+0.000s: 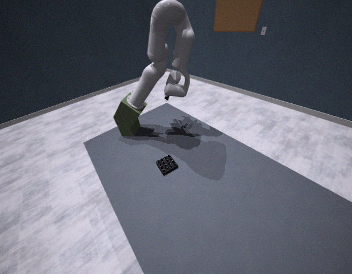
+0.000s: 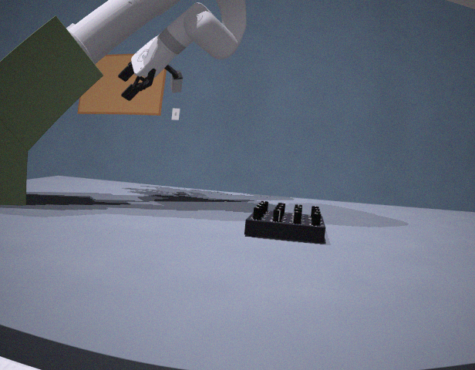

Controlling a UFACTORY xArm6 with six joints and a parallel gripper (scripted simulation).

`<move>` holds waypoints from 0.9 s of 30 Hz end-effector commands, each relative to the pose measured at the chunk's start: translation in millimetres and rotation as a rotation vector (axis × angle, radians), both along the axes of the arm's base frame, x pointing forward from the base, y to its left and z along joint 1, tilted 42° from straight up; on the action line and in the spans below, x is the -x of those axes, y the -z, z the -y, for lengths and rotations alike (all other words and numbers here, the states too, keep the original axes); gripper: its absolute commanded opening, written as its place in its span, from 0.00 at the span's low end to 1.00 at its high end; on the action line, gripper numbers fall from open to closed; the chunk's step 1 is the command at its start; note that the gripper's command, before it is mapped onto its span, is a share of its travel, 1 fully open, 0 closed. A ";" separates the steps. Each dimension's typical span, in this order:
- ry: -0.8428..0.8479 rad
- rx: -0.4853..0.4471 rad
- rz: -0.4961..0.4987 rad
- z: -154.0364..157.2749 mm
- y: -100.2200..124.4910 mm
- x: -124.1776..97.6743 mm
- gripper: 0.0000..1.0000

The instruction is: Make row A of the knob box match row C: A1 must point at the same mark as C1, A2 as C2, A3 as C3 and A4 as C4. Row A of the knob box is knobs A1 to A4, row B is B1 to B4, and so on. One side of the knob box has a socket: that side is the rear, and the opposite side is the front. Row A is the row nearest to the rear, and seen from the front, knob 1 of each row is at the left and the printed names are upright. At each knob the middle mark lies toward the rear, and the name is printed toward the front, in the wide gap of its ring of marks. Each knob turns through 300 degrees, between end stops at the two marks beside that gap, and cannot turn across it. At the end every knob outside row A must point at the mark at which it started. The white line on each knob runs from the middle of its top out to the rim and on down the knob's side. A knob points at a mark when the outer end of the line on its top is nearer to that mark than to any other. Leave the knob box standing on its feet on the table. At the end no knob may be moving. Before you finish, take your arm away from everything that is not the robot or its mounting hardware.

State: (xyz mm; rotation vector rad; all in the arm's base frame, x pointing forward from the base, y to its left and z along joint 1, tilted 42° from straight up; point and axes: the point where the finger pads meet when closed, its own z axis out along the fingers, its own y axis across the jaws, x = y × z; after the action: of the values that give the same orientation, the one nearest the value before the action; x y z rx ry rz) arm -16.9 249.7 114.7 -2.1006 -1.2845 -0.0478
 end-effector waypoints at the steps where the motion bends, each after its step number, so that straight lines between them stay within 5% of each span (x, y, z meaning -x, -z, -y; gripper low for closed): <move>1: -0.014 0.010 0.068 22.9 -0.8 -35.2 1.00; 8: -0.030 0.028 0.180 50.6 6.4 -85.6 1.00; 10: -0.030 0.028 0.180 50.6 6.4 -85.6 1.00; 25: -0.068 0.071 0.459 118.5 25.4 -211.7 1.00; 27: -0.068 0.071 0.459 118.5 25.4 -211.7 1.00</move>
State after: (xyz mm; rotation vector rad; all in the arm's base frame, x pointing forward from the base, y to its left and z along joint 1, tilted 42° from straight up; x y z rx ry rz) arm 184.3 135.4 91.0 -2.1961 -1.6307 -0.4480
